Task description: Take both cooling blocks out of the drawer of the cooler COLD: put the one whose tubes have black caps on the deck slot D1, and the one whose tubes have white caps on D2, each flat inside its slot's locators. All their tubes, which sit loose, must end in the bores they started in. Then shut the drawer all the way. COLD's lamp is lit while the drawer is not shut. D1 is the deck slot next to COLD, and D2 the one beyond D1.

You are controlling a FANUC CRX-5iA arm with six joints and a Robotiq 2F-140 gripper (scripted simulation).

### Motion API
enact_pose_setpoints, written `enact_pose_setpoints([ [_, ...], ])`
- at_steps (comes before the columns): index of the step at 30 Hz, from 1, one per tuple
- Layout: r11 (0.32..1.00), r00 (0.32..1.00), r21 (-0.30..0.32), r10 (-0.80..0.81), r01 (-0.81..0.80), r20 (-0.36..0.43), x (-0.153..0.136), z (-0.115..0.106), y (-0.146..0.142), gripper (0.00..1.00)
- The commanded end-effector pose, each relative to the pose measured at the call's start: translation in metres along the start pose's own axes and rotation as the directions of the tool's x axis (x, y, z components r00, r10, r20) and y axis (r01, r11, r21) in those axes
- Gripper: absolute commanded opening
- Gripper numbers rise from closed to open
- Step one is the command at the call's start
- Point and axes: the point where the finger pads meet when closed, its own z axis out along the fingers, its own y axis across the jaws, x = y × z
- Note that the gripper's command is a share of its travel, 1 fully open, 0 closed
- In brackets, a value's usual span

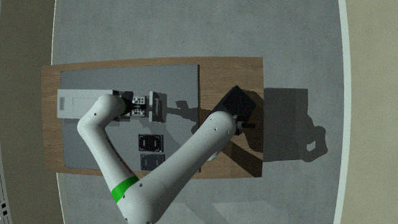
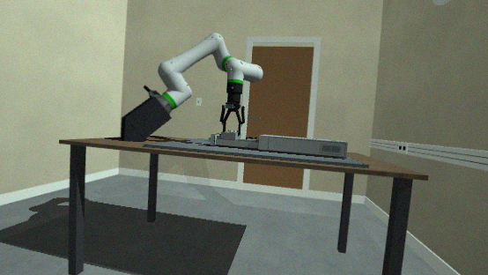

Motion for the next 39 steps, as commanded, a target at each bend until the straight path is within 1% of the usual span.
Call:
enact_pose_setpoints([
  [1, 1.000, 1.000, 0.001, -0.001, 0.001, -0.001, 0.000, -0.003, 0.000, 0.10],
  [39, 1.000, 1.000, 0.001, 0.000, 0.000, -0.001, 0.000, -0.049, 0.000, 0.10],
])
